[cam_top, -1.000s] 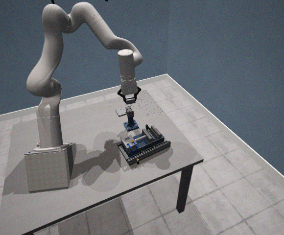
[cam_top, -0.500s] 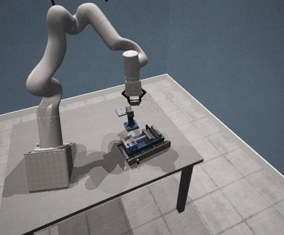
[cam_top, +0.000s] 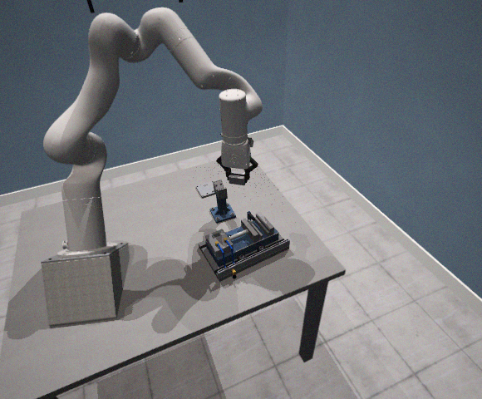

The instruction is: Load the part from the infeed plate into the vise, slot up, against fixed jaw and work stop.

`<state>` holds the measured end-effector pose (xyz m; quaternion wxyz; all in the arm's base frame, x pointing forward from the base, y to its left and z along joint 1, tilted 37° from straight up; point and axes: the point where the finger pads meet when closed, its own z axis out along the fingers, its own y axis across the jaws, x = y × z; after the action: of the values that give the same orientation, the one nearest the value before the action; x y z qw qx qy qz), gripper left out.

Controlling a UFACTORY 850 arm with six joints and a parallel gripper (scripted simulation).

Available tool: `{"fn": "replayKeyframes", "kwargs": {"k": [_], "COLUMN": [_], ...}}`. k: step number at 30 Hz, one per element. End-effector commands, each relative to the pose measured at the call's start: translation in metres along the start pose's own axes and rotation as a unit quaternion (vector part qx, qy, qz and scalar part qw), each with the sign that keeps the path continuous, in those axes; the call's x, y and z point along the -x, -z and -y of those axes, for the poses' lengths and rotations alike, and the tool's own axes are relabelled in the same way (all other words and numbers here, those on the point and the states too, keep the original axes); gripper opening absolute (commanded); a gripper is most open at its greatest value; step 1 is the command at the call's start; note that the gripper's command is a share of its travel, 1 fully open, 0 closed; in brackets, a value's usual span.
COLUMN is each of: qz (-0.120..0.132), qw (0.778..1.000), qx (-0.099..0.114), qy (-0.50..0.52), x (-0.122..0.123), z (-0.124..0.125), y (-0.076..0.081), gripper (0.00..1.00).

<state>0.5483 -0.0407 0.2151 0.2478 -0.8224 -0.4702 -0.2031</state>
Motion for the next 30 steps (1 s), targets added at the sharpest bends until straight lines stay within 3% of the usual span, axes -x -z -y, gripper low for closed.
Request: {"fn": "replayKeyframes", "kwargs": {"k": [1, 20, 30], "qz": [0.002, 0.002, 0.002], "qw": [0.999, 0.973, 0.949], "qx": [-0.001, -0.001, -0.001], "qy": [-0.054, -0.229, -0.315], "x": [0.009, 0.047, 0.068], "z": [-0.016, -0.064, -0.086], "y": [0.001, -0.001, -0.003], "gripper": [0.00, 0.00, 0.00]}}
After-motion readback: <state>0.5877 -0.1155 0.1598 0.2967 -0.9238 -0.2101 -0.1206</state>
